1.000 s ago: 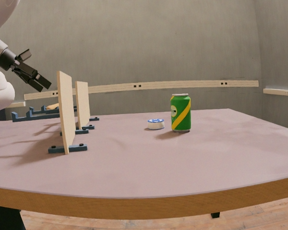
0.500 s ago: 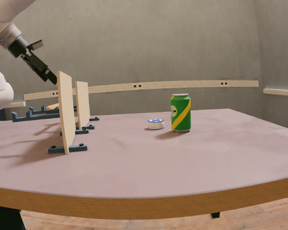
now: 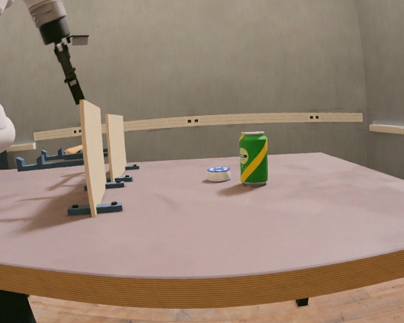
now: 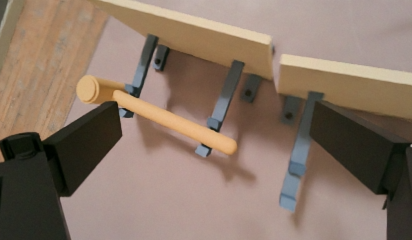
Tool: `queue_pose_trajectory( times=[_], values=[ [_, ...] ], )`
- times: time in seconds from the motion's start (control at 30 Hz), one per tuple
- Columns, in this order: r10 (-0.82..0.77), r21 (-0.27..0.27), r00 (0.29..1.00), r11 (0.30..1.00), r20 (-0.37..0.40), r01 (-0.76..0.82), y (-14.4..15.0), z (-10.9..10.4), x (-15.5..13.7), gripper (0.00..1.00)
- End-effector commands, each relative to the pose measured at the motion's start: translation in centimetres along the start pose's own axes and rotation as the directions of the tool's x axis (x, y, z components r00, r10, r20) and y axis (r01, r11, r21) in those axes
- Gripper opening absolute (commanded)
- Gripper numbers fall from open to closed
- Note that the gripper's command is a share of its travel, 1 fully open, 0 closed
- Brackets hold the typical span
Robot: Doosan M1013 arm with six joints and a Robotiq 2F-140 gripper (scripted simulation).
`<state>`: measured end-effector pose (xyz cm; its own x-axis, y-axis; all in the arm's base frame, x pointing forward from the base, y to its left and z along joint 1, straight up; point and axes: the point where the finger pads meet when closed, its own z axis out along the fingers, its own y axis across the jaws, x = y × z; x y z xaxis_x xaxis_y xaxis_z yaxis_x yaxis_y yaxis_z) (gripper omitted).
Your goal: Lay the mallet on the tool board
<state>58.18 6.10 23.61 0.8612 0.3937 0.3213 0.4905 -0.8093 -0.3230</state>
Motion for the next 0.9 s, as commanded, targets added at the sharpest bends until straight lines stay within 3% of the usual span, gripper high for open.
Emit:
queue_pose_trajectory(
  times=[0.0, 0.23, 0.37, 0.43, 0.47, 0.5, 0.57, 0.7, 0.87],
  values=[
    [0.111, -0.066, 0.988, 0.992, 0.108, -0.104, 1.0, -1.6, 1.2, 1.00],
    [0.314, -0.251, 0.933, 0.931, 0.175, -0.266, 3.4, -5.4, 3.6, 1.00],
    [0.429, -0.370, 0.889, 0.861, 0.159, -0.349, 4.8, -7.9, 5.2, 1.00],
    [0.429, -0.370, 0.889, 0.861, 0.159, -0.349, 4.8, -7.9, 5.2, 1.00],
    [0.477, -0.428, 0.868, 0.819, 0.140, -0.381, 5.3, -9.1, 6.1, 1.00],
    [0.482, -0.434, 0.865, 0.814, 0.137, -0.385, 5.4, -9.2, 6.2, 1.00],
    [0.315, -0.400, 0.923, 0.892, 0.219, -0.210, 3.0, -6.5, 6.1, 1.00],
    [0.283, -0.392, 0.930, 0.903, 0.234, -0.177, 2.6, -6.0, 6.1, 1.00],
    [0.073, -0.329, 0.946, 0.944, 0.316, 0.037, -0.2, -2.8, 5.6, 1.00]
  ],
)
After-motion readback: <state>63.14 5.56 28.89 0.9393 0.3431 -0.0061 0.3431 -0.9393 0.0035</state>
